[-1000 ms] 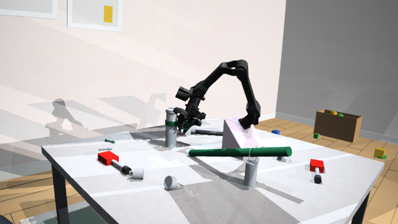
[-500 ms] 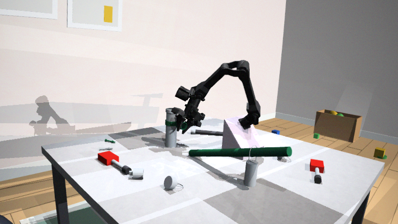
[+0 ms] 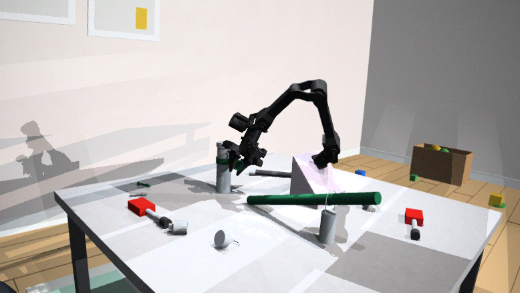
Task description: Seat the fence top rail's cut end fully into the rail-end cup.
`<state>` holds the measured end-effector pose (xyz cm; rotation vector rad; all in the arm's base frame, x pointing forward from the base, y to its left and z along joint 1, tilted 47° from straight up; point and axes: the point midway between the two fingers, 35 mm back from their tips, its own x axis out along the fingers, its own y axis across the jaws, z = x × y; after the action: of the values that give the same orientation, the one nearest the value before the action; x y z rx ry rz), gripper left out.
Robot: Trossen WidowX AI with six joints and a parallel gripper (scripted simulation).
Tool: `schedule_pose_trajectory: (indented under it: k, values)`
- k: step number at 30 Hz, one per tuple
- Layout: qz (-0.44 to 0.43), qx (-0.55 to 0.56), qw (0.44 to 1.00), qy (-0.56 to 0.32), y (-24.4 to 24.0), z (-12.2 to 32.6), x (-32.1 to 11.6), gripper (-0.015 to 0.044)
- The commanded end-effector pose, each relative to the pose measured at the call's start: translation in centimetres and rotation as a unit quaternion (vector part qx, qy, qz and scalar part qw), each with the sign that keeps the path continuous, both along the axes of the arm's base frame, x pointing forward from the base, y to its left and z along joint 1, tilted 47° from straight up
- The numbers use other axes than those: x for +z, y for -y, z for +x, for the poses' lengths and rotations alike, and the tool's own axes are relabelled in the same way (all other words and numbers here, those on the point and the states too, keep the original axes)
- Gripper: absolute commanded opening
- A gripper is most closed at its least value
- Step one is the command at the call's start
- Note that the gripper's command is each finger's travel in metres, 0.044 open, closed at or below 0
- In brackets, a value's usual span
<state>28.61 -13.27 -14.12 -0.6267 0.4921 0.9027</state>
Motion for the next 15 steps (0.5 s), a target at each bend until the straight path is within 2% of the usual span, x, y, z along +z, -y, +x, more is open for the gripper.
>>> schedule_pose_trajectory:
  k: [1,15]
  values:
    - [-0.003,0.004,1.000,0.001,0.00,-0.11,-0.02,0.0000]
    - [-0.003,0.010,1.000,0.008,-0.04,-0.23,0.01,0.0000]
